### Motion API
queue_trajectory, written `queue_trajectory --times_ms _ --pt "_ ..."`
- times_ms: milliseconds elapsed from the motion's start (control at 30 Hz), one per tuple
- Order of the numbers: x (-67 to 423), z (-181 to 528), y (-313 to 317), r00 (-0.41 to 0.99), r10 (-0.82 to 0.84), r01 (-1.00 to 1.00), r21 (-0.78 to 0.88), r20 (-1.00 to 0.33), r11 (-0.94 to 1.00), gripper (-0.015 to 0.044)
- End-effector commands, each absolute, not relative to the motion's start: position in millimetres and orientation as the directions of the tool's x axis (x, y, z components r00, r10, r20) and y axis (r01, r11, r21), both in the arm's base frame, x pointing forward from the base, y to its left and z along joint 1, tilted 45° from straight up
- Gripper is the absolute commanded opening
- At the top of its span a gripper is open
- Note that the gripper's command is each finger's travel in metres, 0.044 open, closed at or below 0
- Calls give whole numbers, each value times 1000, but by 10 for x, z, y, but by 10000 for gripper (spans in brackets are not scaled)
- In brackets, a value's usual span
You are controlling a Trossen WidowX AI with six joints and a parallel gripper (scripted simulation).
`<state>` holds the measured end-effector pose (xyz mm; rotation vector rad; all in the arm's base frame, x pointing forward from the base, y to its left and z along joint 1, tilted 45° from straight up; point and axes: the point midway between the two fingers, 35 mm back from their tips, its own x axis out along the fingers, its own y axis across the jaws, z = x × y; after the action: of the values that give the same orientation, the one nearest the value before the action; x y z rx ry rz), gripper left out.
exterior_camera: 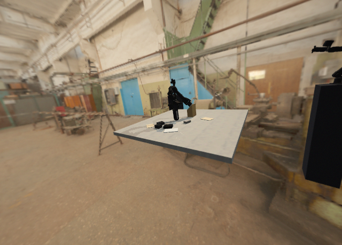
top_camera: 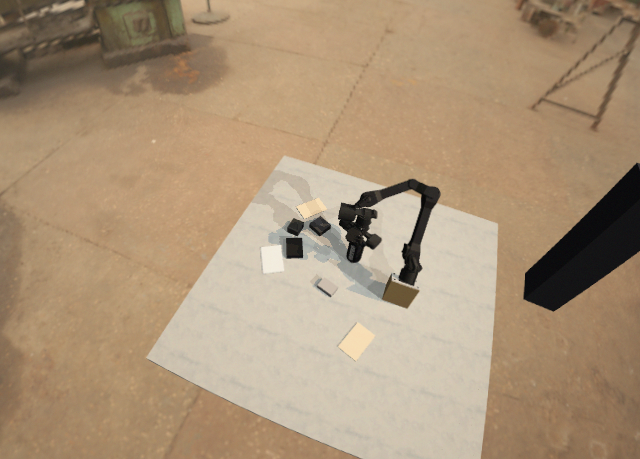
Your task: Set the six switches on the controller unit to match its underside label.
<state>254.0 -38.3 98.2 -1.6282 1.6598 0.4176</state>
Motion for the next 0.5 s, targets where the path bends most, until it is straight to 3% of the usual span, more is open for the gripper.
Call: queue_trajectory --times_ms 0,467 --pt "2548 915 -372 86 -700 -953 -263 -709 149 338" --pt "2582 831 -302 86 -700 -953 -263 -709 149 338"
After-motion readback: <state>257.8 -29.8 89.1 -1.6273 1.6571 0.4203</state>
